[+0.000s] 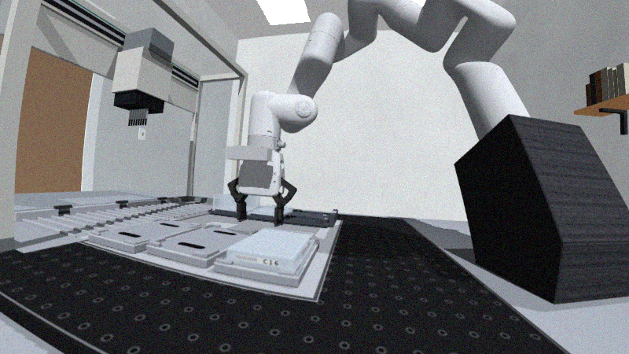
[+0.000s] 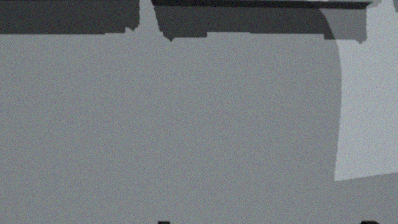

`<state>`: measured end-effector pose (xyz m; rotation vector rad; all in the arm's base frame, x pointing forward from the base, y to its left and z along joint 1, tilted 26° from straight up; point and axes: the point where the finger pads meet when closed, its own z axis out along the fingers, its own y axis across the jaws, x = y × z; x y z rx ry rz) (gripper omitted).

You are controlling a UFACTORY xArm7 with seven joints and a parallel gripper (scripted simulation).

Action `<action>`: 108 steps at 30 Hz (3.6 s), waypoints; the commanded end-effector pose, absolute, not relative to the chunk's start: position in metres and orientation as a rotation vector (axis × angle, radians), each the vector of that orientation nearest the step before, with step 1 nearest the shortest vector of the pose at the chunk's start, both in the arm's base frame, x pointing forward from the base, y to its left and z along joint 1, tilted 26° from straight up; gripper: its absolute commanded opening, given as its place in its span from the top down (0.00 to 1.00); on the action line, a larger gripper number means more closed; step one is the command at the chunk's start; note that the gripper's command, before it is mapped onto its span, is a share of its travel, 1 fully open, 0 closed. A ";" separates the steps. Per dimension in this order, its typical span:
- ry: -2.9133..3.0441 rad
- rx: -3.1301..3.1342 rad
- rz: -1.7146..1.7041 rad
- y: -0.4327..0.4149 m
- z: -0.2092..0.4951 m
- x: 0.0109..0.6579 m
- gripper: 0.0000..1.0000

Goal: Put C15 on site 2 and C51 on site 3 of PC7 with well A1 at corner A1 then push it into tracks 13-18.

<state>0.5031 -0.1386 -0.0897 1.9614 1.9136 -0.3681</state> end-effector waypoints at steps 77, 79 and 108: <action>1.914 1.959 -0.362 -0.087 0.014 0.496 0.00; 1.914 1.959 -0.362 -0.087 0.014 0.496 0.00; 1.914 1.958 -0.363 -0.172 0.056 0.493 0.00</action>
